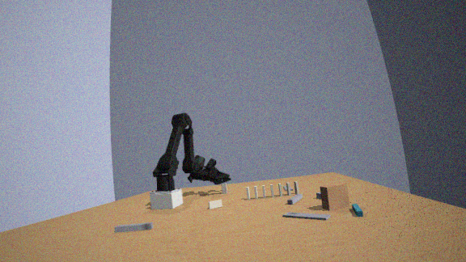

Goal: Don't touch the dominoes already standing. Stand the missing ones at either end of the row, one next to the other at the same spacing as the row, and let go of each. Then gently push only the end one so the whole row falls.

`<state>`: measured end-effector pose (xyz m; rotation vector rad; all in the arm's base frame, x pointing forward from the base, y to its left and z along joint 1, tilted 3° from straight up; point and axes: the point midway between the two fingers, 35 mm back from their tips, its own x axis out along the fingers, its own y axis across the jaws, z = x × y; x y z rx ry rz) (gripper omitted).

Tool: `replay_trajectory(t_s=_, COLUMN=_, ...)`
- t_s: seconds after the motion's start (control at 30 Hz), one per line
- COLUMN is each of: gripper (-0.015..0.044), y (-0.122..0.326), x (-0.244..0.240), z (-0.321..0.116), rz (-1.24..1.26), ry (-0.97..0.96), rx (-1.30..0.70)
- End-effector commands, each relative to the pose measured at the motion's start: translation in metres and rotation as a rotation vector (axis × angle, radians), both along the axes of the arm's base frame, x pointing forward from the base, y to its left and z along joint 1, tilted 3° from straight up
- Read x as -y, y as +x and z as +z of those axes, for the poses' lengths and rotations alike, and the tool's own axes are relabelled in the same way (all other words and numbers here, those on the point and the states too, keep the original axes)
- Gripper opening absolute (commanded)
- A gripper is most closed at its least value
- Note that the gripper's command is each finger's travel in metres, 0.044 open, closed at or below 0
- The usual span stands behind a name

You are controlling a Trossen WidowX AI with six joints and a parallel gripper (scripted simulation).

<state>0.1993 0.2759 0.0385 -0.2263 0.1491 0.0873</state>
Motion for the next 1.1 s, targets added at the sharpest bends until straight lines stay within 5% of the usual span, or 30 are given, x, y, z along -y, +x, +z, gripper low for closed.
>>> replay_trajectory(t_s=0.0, gripper=0.044, y=0.034, x=-0.032, z=-0.01, rz=0.229, ry=-0.461, rx=-0.257)
replay_trajectory(t_s=0.47, gripper=0.044, y=0.047, x=-0.02, z=0.013, rz=0.674, ry=-0.846, rx=-0.683)
replay_trajectory(t_s=1.07, gripper=0.044, y=0.004, x=0.035, z=0.056, rz=1.021, ry=-0.925, rx=-1.053)
